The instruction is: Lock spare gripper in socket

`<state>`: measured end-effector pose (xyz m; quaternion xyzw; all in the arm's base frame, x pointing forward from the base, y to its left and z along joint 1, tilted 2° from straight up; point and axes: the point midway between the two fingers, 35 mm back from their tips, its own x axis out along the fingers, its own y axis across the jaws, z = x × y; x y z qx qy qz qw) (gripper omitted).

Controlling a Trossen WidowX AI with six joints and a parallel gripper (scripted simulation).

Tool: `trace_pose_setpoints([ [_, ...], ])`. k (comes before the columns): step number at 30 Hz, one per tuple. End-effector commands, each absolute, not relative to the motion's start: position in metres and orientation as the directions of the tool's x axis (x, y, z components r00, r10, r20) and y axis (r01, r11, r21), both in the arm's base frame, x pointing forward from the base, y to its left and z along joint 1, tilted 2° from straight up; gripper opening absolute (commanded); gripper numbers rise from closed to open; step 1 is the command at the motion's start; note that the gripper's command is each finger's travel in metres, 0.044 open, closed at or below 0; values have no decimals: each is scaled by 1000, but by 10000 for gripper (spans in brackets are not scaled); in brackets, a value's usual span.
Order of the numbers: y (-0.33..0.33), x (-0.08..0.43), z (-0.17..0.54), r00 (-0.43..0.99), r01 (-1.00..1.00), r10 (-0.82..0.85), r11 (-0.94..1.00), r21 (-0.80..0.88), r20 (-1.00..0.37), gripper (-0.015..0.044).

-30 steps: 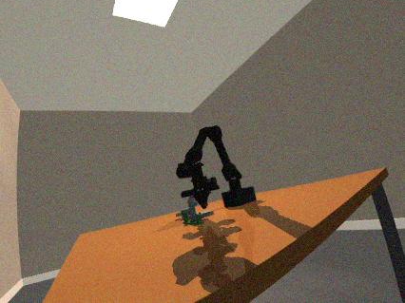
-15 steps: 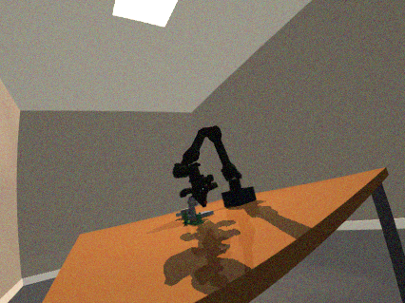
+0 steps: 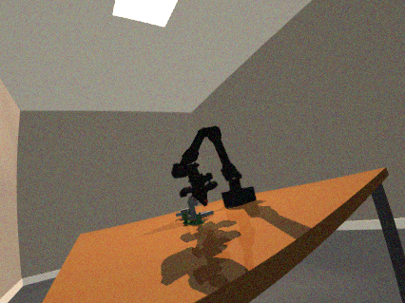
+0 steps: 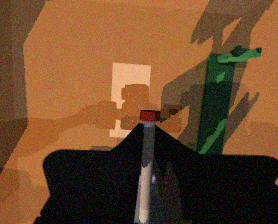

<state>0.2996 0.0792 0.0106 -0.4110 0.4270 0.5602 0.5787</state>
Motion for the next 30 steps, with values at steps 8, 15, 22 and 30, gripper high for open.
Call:
trace_pose_setpoints([
  [8,87,302,18,7,-999,320,40,6,-947,0],
  [15,92,303,19,1,-999,321,40,13,-947,0],
  [22,98,301,17,2,-999,319,39,11,-948,0],
  [30,104,303,19,1,-999,318,39,12,-948,0],
])
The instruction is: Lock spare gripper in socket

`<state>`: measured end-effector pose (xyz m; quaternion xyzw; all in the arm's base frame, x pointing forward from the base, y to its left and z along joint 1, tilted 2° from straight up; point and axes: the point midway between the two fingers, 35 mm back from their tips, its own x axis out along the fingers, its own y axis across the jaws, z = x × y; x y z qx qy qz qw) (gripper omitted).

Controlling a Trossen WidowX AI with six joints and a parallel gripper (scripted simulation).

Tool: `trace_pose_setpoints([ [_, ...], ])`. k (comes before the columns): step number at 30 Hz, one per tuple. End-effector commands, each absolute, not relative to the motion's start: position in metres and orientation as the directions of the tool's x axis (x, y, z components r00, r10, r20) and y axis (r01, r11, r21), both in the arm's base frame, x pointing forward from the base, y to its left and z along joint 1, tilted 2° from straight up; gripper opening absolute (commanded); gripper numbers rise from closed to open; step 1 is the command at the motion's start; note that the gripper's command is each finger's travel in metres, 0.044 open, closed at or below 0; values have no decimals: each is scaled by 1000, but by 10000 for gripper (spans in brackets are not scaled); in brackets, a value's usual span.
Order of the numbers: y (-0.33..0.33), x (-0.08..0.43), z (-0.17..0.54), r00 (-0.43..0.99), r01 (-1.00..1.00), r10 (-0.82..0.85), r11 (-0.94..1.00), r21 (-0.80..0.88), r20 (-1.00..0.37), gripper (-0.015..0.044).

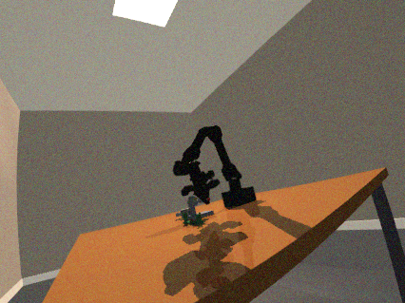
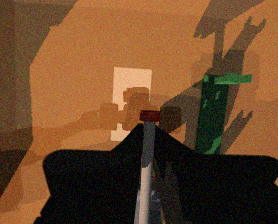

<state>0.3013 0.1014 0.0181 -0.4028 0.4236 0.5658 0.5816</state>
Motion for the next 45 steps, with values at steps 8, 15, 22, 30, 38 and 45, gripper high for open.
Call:
trace_pose_setpoints([
  [8,110,302,18,1,-999,317,38,11,-949,0],
  [15,117,303,19,0,-999,316,38,12,-949,0],
  [22,123,303,20,-2,-999,315,38,14,-949,0],
  [30,133,304,24,-6,-999,314,37,19,-950,0],
  [38,143,304,27,-9,-999,313,37,22,-950,0],
  [45,148,304,30,-13,-999,313,36,25,-950,0],
])
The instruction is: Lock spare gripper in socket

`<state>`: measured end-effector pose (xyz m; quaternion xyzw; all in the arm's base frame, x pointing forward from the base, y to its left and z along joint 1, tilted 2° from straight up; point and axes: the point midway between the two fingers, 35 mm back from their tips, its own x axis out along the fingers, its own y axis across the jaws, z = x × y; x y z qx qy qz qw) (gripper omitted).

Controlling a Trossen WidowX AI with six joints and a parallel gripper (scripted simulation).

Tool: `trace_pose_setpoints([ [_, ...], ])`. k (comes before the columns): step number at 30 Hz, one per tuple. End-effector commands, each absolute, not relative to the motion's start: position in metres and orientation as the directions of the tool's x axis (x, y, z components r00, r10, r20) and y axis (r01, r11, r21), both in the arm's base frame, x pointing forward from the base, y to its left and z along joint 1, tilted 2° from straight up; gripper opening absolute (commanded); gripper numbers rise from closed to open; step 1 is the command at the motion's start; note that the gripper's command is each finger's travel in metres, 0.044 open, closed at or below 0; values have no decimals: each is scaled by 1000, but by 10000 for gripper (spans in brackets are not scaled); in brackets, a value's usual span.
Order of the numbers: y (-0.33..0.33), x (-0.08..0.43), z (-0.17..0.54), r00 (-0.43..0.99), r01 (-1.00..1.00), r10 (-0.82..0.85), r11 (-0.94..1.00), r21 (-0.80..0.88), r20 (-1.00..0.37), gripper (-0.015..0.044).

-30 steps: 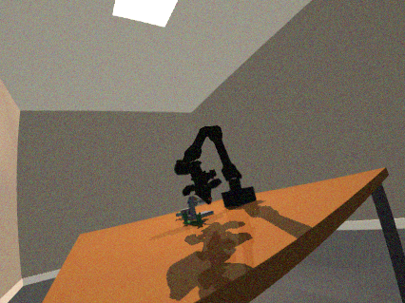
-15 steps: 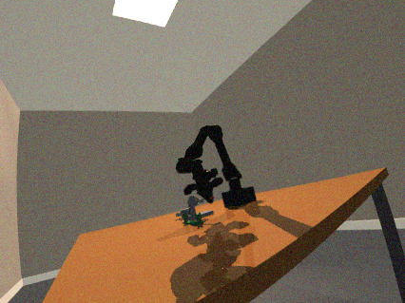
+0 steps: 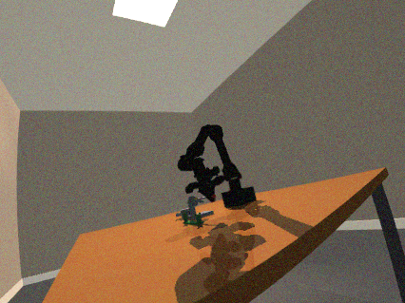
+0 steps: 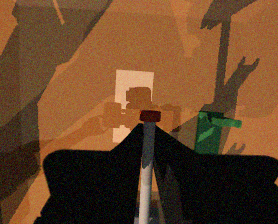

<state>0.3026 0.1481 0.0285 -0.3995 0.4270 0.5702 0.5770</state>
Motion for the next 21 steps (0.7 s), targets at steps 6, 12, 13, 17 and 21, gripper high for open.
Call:
trace_pose_setpoints([
  [6,148,302,40,-19,-999,315,31,31,-949,0],
  [12,146,298,48,-44,-998,307,33,56,-951,0],
  [13,146,298,49,-47,-998,306,33,60,-951,0],
  [17,145,297,52,-55,-997,303,34,69,-951,0],
  [21,145,295,45,-67,-996,300,35,81,-952,0],
])
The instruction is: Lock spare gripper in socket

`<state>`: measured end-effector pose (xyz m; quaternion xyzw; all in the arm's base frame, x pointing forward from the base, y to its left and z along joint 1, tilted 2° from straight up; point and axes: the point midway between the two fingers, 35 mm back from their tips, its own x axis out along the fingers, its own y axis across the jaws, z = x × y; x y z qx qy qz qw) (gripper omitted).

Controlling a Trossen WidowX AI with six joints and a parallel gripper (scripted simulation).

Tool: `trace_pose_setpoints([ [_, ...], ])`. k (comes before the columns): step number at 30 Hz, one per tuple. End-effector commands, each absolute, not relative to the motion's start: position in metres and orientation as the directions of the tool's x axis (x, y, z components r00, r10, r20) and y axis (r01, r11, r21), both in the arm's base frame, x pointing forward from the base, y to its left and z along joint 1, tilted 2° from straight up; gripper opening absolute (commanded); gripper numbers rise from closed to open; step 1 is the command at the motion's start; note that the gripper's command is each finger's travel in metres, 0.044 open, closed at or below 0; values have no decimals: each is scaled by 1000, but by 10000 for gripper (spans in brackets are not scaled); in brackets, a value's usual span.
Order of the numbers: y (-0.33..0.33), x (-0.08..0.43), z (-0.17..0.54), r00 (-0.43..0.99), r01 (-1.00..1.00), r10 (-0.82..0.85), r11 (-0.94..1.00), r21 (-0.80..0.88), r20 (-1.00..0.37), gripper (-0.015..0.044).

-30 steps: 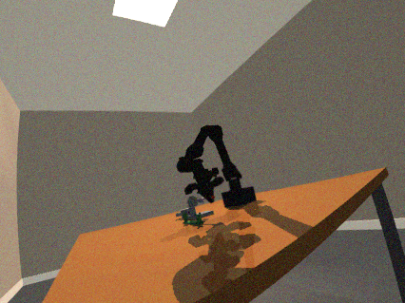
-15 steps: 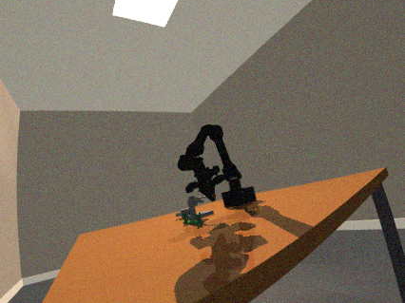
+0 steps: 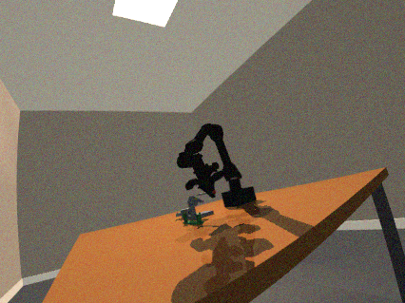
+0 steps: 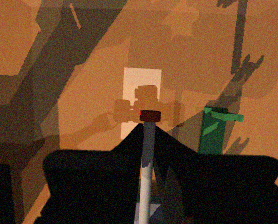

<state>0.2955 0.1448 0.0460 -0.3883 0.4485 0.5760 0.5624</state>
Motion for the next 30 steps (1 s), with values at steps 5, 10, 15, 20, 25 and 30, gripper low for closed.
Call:
trace_pose_setpoints([
  [5,147,300,46,-65,-996,299,37,80,-952,0],
  [10,153,315,50,-62,-996,299,43,79,-952,0],
  [15,159,329,53,-60,-996,300,47,78,-952,0],
  [20,166,343,55,-59,-996,301,49,77,-952,0],
  [25,173,357,57,-57,-996,302,51,76,-952,0],
  [30,180,370,59,-56,-996,303,53,75,-951,0],
])
